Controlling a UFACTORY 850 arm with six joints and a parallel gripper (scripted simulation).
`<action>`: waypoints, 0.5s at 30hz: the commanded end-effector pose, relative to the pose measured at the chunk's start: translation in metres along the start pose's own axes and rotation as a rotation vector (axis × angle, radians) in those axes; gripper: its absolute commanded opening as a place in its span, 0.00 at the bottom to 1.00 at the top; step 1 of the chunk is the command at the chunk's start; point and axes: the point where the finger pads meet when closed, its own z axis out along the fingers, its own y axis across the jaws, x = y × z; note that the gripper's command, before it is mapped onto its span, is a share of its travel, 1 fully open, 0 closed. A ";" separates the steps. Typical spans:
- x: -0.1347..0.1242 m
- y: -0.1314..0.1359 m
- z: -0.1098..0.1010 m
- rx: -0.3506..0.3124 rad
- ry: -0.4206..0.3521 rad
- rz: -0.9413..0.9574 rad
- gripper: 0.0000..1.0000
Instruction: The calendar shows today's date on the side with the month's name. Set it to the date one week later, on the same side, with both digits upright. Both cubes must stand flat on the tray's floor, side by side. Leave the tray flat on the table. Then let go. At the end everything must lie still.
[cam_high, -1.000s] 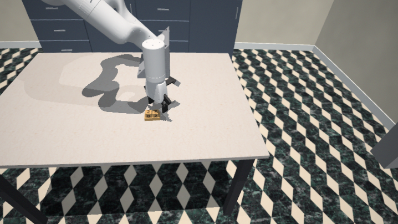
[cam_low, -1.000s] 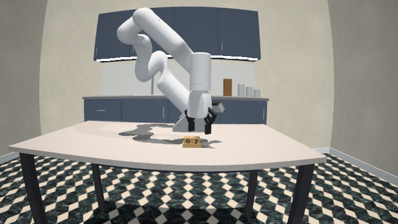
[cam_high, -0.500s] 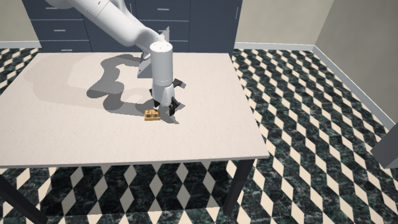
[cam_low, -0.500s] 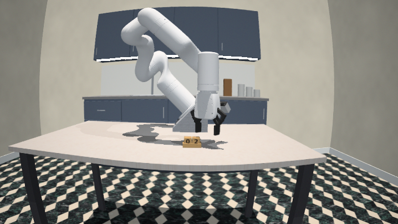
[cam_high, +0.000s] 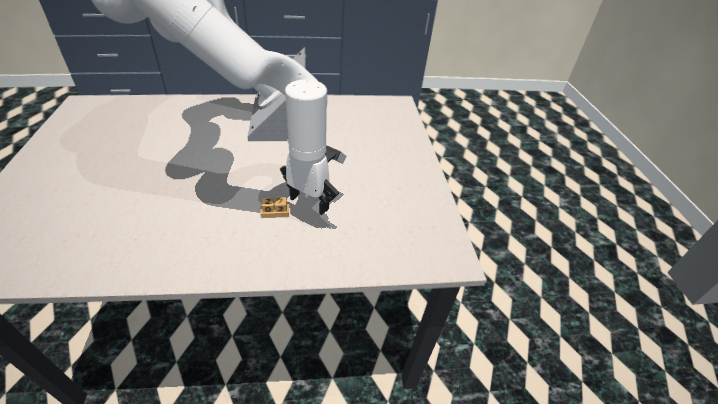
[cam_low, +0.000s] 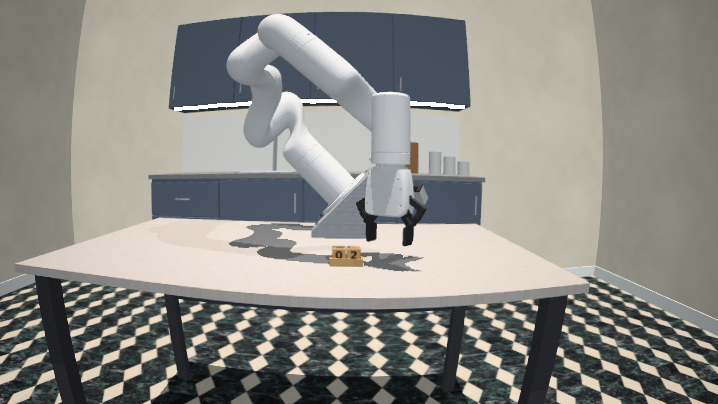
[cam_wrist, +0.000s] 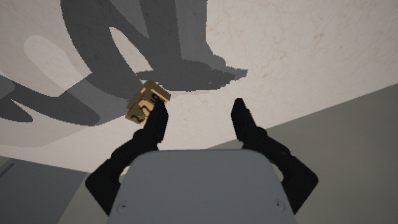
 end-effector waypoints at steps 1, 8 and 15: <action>-0.001 0.011 -0.001 0.001 0.001 -0.006 1.00; 0.000 0.031 -0.001 0.001 0.001 -0.063 1.00; 0.000 0.042 0.000 0.001 0.001 -0.070 1.00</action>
